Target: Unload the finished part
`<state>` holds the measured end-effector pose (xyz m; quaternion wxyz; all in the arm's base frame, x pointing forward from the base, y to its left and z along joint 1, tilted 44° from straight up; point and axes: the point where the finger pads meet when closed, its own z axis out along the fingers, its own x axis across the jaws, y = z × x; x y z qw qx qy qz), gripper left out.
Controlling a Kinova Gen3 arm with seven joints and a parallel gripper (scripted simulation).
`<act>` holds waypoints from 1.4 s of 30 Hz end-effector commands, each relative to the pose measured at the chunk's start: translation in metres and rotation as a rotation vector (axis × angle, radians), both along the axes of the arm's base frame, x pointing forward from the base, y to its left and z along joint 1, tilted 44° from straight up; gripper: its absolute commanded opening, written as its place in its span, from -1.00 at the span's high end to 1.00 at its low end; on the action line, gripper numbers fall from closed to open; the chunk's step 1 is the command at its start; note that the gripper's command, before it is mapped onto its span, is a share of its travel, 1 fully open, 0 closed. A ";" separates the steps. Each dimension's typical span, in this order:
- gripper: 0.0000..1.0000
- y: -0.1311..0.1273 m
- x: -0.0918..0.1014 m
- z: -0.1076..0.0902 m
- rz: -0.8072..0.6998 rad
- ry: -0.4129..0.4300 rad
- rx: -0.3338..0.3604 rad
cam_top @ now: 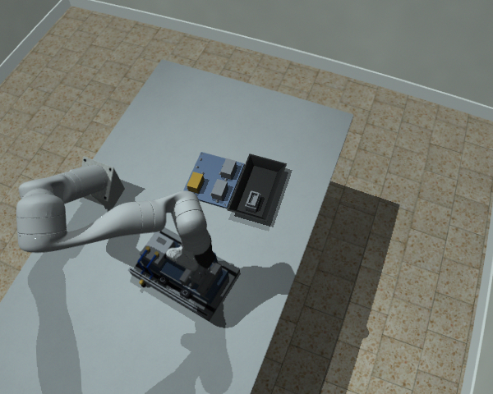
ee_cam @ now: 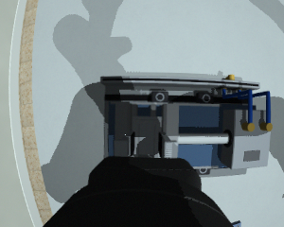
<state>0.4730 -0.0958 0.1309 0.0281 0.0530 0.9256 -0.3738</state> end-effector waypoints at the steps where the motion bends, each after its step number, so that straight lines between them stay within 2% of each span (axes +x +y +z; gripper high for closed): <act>1: 1.00 0.001 0.000 0.000 0.001 -0.001 0.001; 20: 1.00 0.003 0.000 0.003 0.001 -0.001 0.001; 42: 1.00 0.026 0.000 0.027 0.001 -0.001 0.001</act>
